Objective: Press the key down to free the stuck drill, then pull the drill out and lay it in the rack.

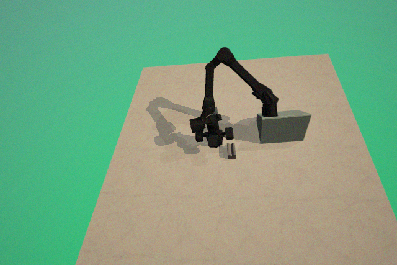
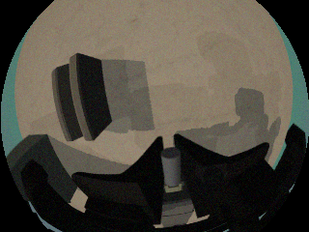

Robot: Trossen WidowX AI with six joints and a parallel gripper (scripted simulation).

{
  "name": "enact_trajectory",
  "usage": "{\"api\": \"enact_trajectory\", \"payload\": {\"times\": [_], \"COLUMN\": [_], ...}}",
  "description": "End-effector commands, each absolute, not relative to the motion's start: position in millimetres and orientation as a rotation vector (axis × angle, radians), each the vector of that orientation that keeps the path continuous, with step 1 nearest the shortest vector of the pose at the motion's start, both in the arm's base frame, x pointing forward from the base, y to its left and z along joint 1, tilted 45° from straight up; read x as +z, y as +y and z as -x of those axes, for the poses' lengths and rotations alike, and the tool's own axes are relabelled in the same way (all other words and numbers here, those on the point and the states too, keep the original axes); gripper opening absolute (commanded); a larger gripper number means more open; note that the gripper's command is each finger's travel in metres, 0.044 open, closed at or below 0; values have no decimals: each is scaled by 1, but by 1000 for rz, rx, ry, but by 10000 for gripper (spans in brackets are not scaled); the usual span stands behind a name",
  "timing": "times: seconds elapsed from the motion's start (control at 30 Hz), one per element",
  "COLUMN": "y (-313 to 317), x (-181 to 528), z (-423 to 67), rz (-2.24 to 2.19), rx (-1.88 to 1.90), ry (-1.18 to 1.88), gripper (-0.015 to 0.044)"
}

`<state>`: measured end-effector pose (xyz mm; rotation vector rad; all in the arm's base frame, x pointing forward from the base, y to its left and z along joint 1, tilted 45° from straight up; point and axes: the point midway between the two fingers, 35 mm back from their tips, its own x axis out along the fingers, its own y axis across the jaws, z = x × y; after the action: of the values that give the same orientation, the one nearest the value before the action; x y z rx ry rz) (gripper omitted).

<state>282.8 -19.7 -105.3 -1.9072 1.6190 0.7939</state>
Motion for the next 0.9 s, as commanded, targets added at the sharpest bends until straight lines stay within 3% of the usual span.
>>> {"api": "enact_trajectory", "payload": {"times": [0.0,0.87], "y": [-19,-2], "x": [-105,-122], "z": [-283,-280], "rz": [1907,1914], "rx": [793,797], "ry": [1618,1620], "gripper": [0,0]}}
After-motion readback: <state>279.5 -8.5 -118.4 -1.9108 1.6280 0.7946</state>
